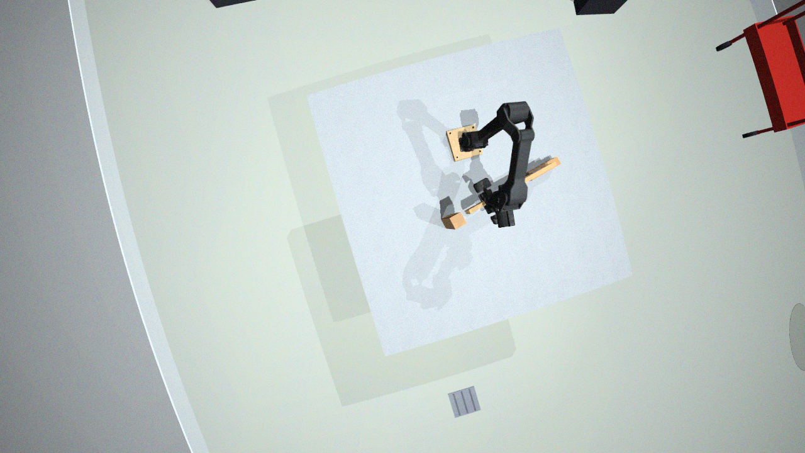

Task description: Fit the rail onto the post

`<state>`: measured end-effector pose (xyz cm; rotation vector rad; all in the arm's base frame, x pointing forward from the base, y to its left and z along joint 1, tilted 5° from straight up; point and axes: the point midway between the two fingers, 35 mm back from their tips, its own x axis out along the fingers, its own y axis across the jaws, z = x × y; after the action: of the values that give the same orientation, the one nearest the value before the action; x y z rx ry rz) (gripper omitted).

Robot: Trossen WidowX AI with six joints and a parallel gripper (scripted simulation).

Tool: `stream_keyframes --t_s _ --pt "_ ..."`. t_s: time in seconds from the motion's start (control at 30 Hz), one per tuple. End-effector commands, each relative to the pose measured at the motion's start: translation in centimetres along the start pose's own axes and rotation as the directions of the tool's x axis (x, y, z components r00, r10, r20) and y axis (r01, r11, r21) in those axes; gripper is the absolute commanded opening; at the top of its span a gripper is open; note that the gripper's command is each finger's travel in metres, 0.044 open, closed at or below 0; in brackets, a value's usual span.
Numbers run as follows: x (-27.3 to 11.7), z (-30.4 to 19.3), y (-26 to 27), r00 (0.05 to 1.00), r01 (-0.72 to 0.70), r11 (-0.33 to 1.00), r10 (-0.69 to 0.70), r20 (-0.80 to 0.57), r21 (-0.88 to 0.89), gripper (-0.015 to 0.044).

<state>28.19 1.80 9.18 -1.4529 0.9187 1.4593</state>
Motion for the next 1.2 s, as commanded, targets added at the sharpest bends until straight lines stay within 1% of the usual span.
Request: stream_keyframes --t_s 0.0,1.17 --pt "-0.1 -0.3 -0.2 1.0 0.007 1.0 -0.007 -0.001 0.0 0.0" --pt "-0.2 -1.3 -0.2 1.0 0.007 1.0 -0.007 -0.002 0.0 0.0"
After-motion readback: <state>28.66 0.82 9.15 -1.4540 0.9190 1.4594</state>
